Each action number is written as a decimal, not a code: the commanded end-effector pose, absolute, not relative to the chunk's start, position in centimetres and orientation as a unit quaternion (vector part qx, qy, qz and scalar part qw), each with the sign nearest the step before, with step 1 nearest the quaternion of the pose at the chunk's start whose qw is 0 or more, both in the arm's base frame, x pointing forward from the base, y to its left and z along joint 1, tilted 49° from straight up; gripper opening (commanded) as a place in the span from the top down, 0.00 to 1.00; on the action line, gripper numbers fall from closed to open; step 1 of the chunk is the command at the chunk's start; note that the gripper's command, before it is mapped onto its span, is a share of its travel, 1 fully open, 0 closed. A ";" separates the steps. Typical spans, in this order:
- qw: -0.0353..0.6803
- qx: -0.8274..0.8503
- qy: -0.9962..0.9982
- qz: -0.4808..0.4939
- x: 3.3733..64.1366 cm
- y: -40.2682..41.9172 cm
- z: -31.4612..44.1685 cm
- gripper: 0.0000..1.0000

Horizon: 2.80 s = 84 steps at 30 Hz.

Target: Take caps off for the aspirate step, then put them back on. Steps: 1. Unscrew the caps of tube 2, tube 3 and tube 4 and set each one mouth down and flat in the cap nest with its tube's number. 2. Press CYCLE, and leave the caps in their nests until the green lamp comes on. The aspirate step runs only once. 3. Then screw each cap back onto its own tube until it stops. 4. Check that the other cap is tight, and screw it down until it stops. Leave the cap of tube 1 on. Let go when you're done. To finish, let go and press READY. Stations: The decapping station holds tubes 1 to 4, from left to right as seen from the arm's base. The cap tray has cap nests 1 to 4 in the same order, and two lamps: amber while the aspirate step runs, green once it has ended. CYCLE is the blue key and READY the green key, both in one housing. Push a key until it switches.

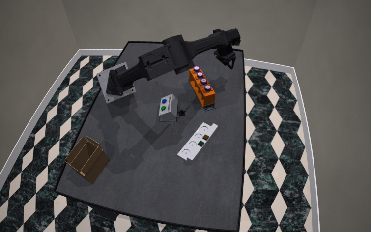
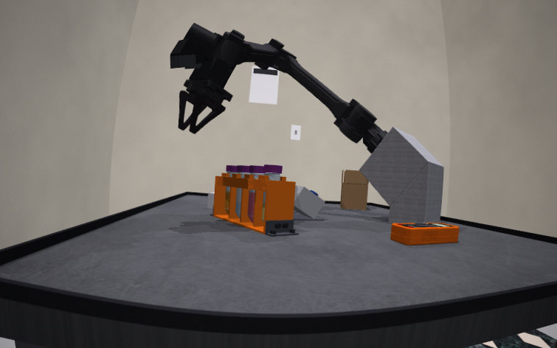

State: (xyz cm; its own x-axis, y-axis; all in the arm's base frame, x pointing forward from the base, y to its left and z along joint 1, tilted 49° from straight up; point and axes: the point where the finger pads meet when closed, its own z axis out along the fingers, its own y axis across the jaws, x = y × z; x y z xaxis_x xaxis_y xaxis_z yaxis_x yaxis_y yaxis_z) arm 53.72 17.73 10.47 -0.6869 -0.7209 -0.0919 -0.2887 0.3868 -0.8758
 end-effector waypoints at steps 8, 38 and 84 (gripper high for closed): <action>0.218 -0.304 0.811 -0.450 52.1 13.7 12.0 0.51; 0.116 -0.261 0.865 -0.413 42.5 3.5 14.8 0.51; 0.270 0.152 0.897 -0.315 40.5 8.7 9.8 0.51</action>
State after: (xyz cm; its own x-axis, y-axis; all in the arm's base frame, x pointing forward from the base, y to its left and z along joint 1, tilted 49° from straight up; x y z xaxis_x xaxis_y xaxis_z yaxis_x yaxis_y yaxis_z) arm 39.12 7.22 9.66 -0.8840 -0.0588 -0.4638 0.2560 0.7694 -0.5853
